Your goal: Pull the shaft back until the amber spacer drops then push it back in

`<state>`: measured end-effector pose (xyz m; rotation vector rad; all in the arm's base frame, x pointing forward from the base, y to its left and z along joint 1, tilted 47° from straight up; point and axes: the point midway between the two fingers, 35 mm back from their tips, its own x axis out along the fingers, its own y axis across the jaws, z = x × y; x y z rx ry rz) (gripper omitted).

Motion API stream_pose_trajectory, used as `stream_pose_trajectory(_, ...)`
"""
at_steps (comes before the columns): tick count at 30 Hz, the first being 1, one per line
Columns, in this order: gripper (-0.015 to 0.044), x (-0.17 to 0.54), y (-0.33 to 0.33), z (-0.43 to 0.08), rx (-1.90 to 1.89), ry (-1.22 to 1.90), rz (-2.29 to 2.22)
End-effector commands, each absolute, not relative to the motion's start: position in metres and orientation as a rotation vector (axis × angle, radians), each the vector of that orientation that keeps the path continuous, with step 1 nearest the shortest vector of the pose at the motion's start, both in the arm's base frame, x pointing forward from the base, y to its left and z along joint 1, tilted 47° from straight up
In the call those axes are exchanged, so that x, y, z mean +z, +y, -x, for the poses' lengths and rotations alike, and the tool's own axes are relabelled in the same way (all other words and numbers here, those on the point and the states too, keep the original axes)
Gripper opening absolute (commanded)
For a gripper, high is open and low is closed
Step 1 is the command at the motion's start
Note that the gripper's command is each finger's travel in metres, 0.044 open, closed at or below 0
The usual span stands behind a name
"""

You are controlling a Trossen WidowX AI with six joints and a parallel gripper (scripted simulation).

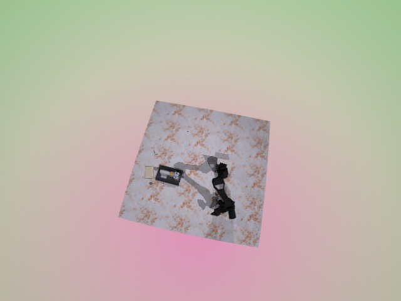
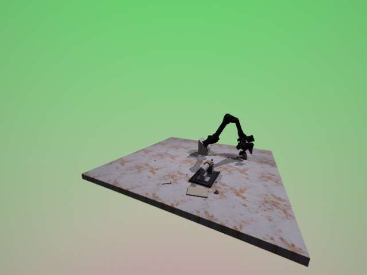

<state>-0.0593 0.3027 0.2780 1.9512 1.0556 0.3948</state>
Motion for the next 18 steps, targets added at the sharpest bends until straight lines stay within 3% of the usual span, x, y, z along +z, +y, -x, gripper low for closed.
stream_pose_trajectory(1, 0.044, 0.284, 0.31, 0.03, 0.402, 0.959, -1.87)
stream_pose_trajectory(18, 0.044, 0.268, 0.313, -0.099, 0.537, 0.51, -0.913)
